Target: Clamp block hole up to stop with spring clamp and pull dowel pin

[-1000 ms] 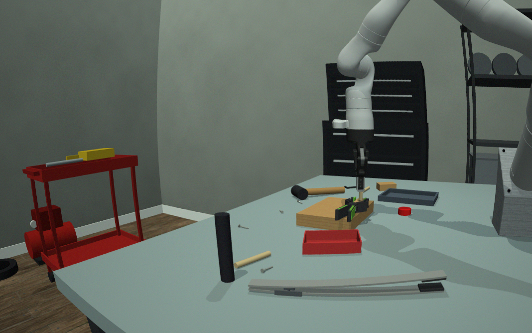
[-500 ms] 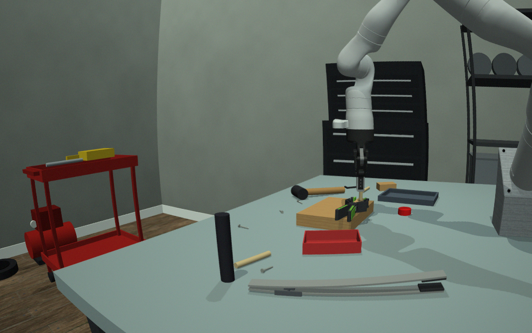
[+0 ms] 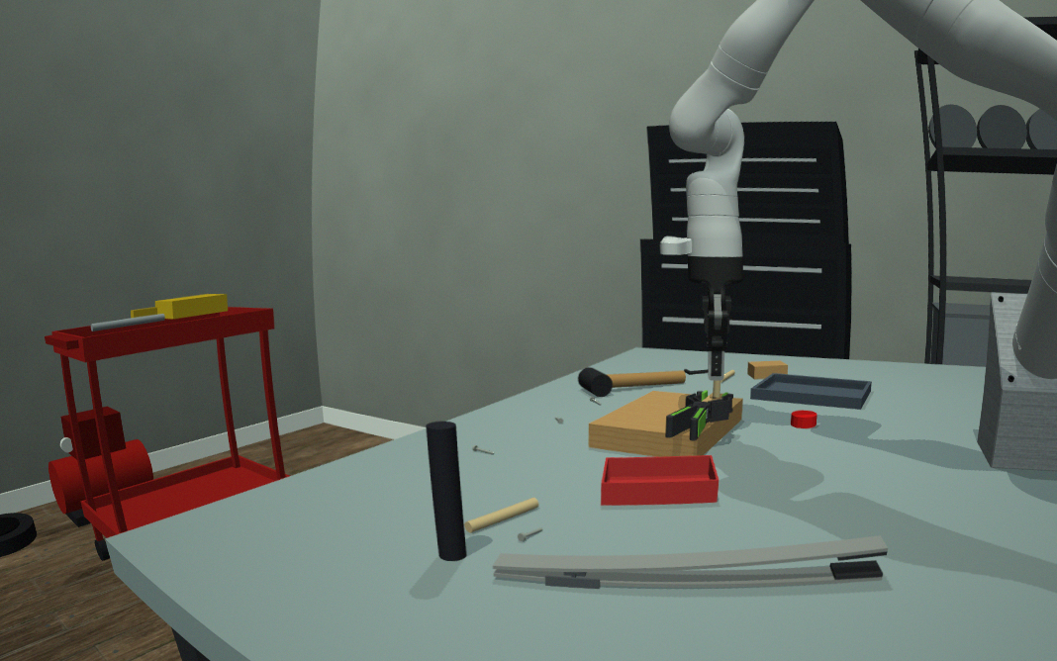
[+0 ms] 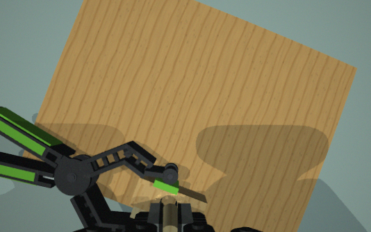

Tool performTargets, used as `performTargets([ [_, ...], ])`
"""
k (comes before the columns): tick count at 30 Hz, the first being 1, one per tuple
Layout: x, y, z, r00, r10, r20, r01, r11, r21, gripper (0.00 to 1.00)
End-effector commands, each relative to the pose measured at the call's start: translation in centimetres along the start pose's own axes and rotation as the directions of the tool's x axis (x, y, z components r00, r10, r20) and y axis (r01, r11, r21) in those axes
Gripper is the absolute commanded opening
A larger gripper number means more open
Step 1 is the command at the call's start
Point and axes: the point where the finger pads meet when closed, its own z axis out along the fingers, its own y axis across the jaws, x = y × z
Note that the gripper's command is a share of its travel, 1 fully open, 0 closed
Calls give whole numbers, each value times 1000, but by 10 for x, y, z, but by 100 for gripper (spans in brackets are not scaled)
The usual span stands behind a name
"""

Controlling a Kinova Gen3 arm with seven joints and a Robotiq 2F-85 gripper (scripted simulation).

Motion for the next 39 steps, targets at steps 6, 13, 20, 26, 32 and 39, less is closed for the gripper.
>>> performTargets([
  [6, 3, 2, -2, 1000, 21, -7, -21, 1000, -7, 10],
  [13, 3, 2, -2, 999, 31, -7, -31, 999, -7, 10],
  [20, 3, 2, -2, 999, 42, -7, -42, 999, -7, 10],
  [26, 3, 2, -2, 999, 48, -7, -48, 999, -7, 10],
  [32, 3, 2, -2, 998, 57, -7, -57, 998, -7, 10],
  [39, 3, 2, -2, 998, 66, -7, -66, 998, -6, 10],
])
